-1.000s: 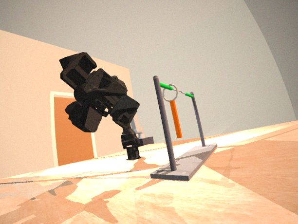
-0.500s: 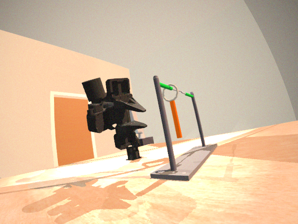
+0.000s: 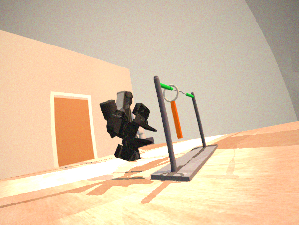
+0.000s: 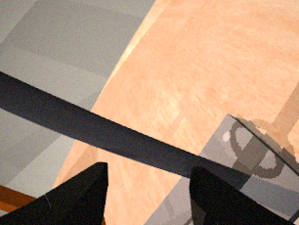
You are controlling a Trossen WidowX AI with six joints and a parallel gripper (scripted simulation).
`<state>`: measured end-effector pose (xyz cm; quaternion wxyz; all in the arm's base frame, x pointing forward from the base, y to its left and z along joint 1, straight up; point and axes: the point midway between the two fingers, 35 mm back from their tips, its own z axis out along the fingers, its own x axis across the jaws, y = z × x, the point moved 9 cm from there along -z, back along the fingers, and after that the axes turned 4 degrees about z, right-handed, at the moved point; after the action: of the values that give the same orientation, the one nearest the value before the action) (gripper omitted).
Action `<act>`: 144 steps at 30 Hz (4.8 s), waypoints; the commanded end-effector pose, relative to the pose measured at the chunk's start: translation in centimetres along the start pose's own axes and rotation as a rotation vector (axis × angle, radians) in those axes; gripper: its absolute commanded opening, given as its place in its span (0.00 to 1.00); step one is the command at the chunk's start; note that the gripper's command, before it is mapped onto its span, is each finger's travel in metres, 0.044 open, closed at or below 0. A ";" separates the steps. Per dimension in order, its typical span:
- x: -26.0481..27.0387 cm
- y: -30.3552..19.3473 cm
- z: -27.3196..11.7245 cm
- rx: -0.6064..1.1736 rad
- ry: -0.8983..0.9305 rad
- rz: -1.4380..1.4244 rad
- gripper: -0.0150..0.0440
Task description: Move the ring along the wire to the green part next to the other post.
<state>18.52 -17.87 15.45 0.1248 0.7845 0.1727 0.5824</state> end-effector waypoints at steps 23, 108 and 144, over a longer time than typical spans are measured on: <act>-2.0 -9.2 -2.9 -0.039 0.043 -0.747 0.53; 3.0 -7.3 8.0 -0.113 0.091 -1.083 0.53; 3.0 -7.3 8.0 -0.110 0.094 -1.086 0.00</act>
<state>26.03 -9.92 12.86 0.4406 0.5481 0.5276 0.4765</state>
